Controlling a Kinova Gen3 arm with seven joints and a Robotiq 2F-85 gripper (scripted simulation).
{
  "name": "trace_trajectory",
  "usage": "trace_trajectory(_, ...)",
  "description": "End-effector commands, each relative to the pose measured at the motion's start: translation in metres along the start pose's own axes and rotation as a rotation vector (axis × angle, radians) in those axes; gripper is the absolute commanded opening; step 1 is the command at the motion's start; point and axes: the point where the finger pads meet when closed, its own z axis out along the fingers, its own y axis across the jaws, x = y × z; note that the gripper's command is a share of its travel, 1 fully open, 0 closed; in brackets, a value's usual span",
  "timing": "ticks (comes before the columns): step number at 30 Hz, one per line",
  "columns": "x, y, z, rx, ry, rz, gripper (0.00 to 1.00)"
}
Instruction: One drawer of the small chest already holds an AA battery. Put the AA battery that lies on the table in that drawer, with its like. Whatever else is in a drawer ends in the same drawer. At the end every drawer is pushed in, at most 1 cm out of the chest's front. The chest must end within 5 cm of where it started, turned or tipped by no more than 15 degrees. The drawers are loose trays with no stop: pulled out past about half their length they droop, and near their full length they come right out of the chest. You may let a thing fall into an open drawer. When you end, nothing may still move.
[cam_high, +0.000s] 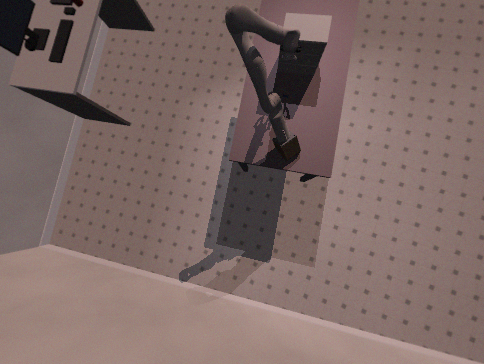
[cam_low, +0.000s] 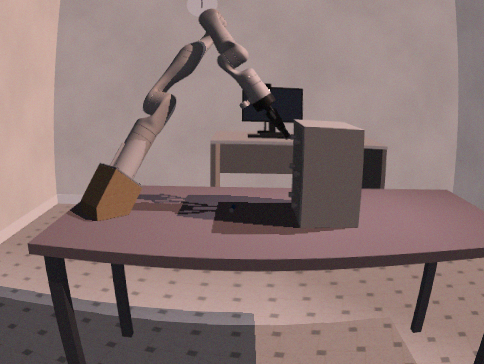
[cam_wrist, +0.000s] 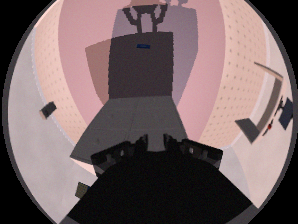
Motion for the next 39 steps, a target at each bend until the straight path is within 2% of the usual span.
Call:
trace_trajectory(1, -0.0055, 0.0017, 0.0023, -0.01, -0.004, 0.0, 0.33)
trace_trajectory(12, -0.0123, 0.0017, 0.0071, -0.01, -0.004, 0.0, 0.33)
trace_trajectory(36, -0.0127, 0.0017, 0.0073, -0.01, -0.004, 0.0, 0.33)
trace_trajectory(37, -0.0127, 0.0017, 0.0073, -0.01, -0.004, 0.0, 0.13)
trace_trajectory(39, -0.0127, 0.0017, 0.0073, -0.01, -0.004, 0.0, 0.13)
